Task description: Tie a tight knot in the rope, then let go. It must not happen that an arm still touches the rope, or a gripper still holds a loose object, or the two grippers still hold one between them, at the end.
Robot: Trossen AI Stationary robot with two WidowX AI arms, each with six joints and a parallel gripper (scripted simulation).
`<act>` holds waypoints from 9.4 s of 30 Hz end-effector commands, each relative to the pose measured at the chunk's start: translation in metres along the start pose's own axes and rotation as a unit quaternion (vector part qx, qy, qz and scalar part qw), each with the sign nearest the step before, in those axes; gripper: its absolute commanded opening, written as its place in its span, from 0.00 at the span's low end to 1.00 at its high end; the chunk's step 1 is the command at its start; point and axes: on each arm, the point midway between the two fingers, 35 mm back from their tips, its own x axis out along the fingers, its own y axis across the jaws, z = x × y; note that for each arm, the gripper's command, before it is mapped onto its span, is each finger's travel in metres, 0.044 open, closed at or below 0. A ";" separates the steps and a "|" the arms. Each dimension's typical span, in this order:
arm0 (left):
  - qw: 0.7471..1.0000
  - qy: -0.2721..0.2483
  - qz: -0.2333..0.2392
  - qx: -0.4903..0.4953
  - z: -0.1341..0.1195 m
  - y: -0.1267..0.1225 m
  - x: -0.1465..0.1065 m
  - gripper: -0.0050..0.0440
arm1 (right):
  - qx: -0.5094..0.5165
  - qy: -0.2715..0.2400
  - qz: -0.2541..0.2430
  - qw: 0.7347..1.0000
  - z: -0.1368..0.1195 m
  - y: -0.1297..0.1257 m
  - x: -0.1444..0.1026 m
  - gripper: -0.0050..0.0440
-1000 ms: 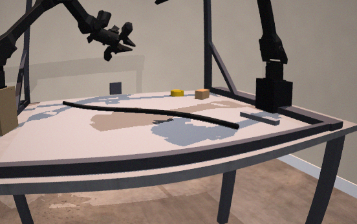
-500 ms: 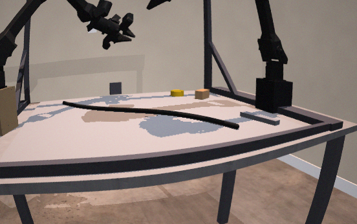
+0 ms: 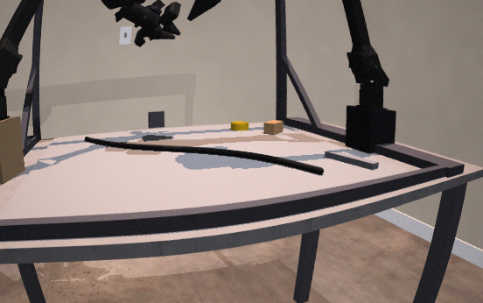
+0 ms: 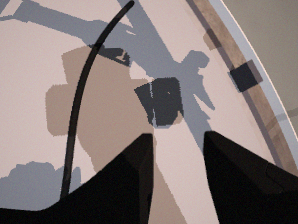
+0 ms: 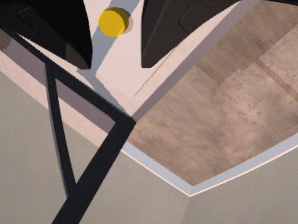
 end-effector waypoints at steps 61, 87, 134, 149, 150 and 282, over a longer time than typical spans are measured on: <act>0.949 0.242 0.085 0.181 -0.099 -0.214 0.084 0.31 | 0.534 0.416 -0.155 0.719 -0.285 -0.205 -0.293 0.31; 0.920 0.301 0.106 0.228 -0.128 -0.232 0.081 0.31 | 0.632 0.475 -0.189 0.583 -0.321 -0.178 -0.358 0.31; 0.918 0.304 0.107 0.232 -0.130 -0.233 0.081 0.31 | 0.619 0.505 -0.161 0.579 -0.314 -0.150 -0.252 0.31; 0.918 0.304 0.107 0.232 -0.130 -0.233 0.081 0.31 | 0.610 0.497 -0.170 0.594 -0.305 -0.059 -0.139 0.31; 0.918 0.304 0.107 0.232 -0.130 -0.233 0.081 0.31 | 0.609 0.497 -0.170 0.594 -0.305 -0.051 -0.133 0.31; 0.918 0.304 0.107 0.232 -0.130 -0.233 0.081 0.31 | 0.608 0.492 -0.170 0.600 -0.340 0.041 -0.085 0.19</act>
